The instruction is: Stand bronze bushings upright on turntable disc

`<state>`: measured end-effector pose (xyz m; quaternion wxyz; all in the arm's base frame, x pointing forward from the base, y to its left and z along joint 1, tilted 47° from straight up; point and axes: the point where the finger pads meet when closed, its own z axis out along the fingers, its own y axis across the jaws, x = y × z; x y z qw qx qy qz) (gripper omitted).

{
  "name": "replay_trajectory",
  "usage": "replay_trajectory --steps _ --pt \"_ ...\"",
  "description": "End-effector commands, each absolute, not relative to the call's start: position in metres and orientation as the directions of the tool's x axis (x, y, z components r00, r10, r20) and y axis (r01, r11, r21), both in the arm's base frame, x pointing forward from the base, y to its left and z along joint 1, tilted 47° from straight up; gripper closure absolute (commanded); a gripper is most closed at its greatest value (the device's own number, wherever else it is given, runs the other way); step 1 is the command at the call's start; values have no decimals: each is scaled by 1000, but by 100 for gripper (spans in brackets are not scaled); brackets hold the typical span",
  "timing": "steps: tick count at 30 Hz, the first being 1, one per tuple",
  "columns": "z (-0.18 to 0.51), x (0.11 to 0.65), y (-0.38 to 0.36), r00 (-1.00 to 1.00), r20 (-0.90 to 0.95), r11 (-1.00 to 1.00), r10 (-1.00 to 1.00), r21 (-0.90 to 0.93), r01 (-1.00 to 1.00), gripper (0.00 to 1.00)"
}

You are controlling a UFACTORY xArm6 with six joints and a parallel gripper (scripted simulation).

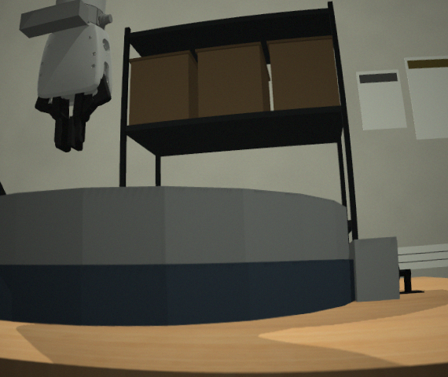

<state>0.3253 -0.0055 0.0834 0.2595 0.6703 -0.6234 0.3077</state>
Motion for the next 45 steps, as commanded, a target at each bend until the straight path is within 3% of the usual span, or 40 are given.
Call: replay_trajectory --steps 1,45 --pt "84 326 -4 32 735 -89 -677 -39 -995 87" --pt "84 326 -4 32 735 -89 -677 -39 -995 85"
